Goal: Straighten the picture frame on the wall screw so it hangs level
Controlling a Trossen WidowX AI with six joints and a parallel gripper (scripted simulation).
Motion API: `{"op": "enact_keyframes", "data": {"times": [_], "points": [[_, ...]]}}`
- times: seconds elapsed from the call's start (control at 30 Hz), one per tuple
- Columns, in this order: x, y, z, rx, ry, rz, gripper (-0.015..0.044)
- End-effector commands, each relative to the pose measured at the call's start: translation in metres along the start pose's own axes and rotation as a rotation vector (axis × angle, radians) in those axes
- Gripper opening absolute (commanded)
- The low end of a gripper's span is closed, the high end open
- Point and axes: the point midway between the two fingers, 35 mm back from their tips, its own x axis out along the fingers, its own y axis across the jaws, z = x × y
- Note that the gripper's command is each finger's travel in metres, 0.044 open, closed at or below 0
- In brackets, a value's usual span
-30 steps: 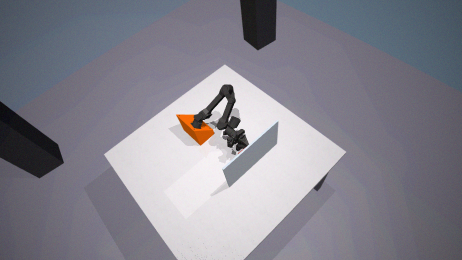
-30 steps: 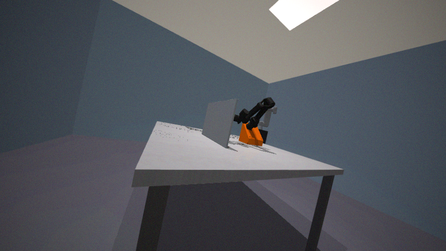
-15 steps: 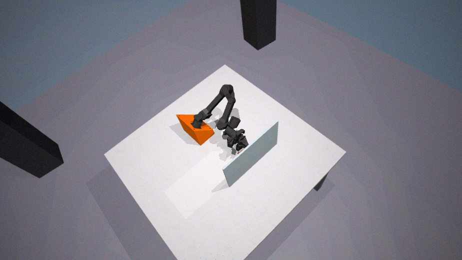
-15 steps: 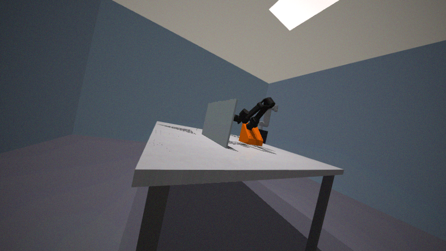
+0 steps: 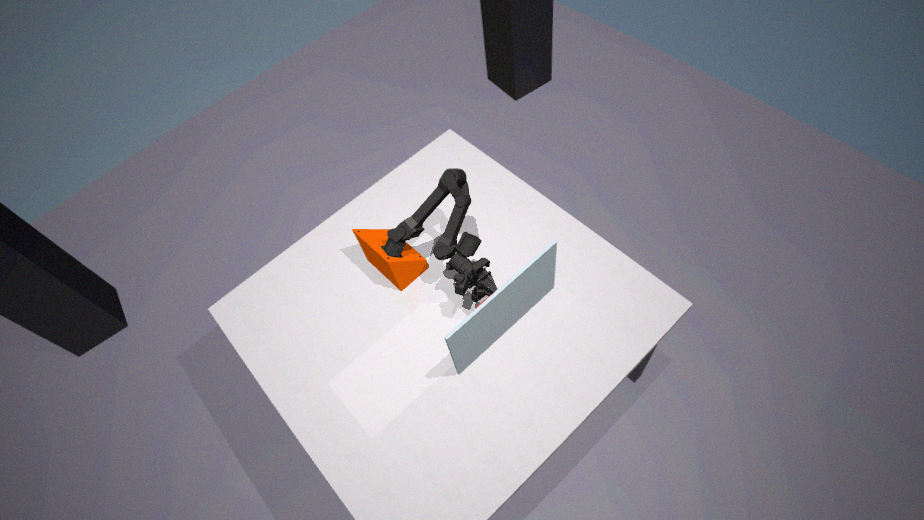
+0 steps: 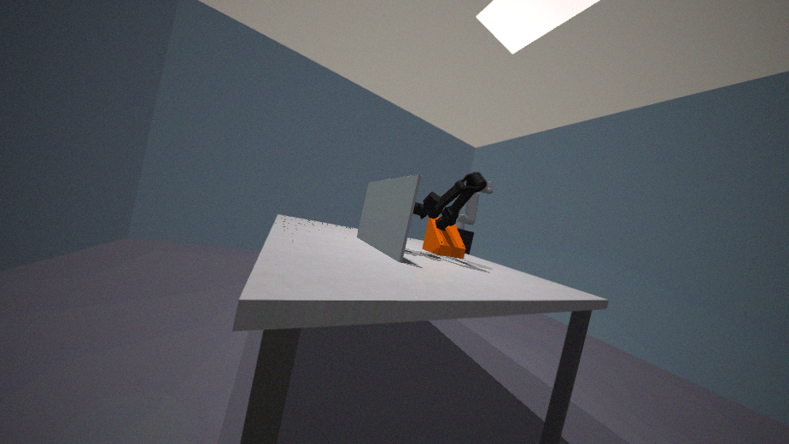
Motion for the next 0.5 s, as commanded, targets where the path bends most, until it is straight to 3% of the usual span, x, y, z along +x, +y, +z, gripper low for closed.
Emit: {"op": "enact_keyframes", "data": {"times": [0.0, 0.47], "points": [[0.0, 0.0019, -0.0001, 0.005, 0.001, 0.001, 0.0], [0.0, 0.0065, 0.0, 0.004, 0.001, 0.001, 0.0]]}}
